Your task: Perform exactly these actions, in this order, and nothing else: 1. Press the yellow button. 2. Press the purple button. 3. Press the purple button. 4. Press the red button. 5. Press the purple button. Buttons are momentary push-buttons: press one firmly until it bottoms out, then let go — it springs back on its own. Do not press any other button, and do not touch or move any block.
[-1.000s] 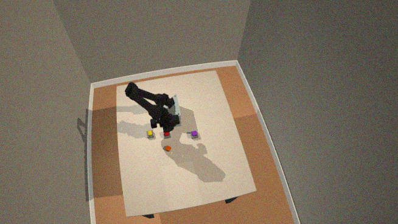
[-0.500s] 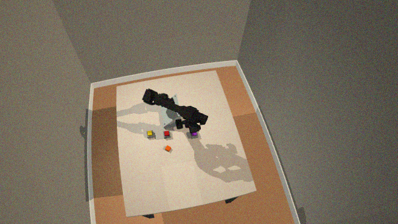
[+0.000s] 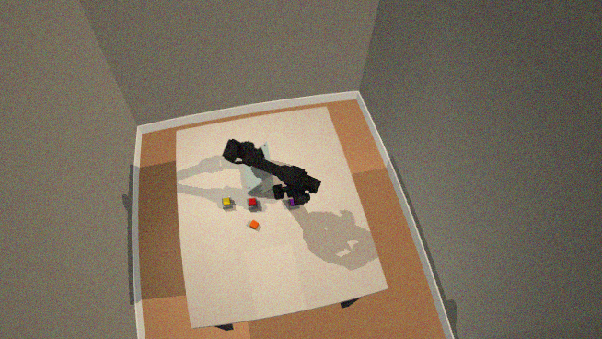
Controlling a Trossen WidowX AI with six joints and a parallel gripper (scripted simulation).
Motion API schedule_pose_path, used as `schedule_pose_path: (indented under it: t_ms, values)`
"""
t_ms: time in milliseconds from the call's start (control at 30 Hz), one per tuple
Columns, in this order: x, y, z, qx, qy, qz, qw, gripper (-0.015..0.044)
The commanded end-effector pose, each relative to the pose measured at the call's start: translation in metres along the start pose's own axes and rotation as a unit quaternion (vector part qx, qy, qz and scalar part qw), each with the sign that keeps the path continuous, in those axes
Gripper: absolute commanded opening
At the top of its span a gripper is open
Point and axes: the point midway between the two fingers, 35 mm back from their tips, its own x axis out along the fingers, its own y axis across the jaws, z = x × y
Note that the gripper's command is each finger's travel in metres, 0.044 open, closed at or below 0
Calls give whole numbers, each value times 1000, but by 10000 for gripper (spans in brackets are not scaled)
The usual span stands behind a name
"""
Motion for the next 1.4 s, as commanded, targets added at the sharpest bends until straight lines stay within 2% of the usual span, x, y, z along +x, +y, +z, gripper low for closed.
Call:
schedule_pose_path:
  t_ms: [0,733,1367]
  values:
    - [20,-2,-5,-6,3,-7,1000,20]
    - [52,-3,-5,-5,3,-7,1000,20]
    - [53,-3,-5,-5,3,-7,1000,20]
